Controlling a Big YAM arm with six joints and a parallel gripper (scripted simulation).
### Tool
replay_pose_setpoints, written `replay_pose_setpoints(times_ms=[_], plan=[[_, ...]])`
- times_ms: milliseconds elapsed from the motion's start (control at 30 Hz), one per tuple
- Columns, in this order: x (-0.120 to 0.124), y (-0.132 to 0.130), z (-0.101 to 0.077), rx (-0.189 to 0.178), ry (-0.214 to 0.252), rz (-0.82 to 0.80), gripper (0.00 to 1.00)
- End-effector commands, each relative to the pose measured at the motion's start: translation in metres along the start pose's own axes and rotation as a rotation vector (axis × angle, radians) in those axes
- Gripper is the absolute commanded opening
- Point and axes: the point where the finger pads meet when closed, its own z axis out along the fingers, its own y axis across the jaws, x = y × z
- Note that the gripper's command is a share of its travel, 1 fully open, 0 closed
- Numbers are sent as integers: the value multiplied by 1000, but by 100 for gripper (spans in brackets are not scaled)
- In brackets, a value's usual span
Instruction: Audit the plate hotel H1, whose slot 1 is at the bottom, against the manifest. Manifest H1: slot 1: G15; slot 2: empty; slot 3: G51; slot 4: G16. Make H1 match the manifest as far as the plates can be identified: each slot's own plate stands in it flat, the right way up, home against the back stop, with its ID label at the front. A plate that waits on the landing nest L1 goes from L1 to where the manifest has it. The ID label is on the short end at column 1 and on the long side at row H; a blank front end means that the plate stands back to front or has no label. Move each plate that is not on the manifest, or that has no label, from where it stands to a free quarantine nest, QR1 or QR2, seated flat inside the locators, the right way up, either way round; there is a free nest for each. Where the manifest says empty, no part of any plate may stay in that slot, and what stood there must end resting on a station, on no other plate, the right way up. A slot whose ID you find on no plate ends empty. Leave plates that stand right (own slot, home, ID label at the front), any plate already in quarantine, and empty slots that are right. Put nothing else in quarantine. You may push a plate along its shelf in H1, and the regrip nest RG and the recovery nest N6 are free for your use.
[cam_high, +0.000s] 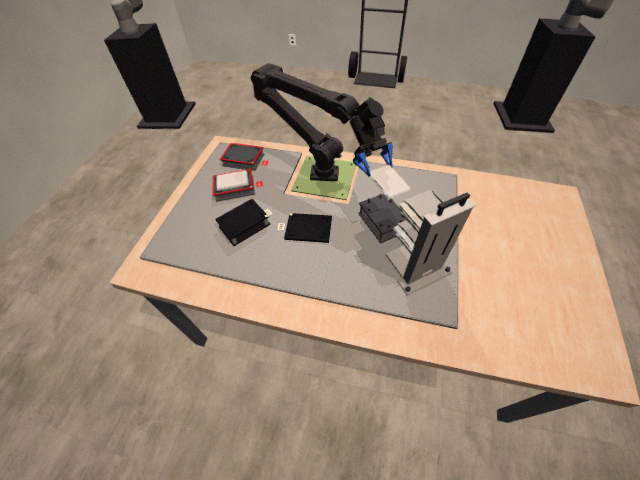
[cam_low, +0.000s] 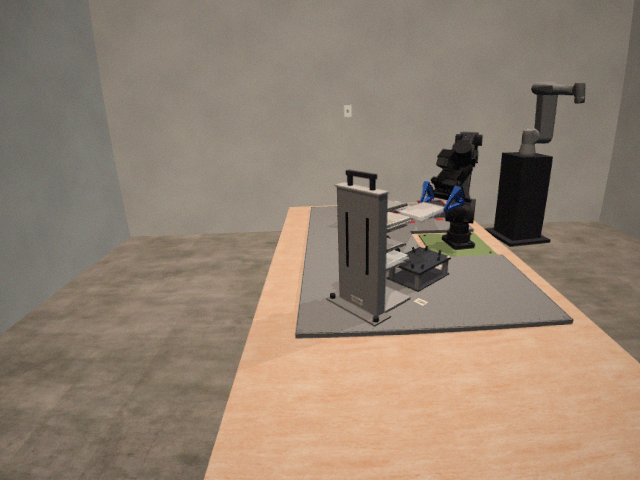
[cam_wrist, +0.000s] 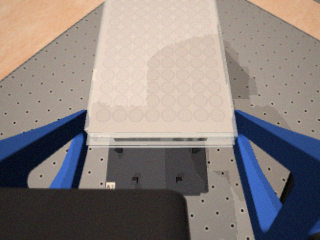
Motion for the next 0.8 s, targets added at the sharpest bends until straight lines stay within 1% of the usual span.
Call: replay_pose_setpoints(times_ms=[0, 33, 100, 133, 233, 300, 367, 433, 567, 600, 700, 767], plan=[[-54, 8, -21, -31, -92, 39, 86], [-60, 9, -22, -36, -113, 48, 86], [-56, 8, -23, -30, -89, 38, 86], [-56, 8, -23, -29, -85, 36, 86], [-58, 8, -25, -29, -86, 37, 86], [-62, 8, -27, -32, -96, 41, 86], [-62, 7, -27, -30, -87, 37, 86], [-65, 8, -29, -32, -95, 40, 86], [-66, 7, -30, -30, -88, 38, 86], [-73, 9, -31, -37, -113, 49, 86], [-68, 7, -32, -29, -84, 36, 86], [-72, 8, -33, -31, -93, 40, 86]])
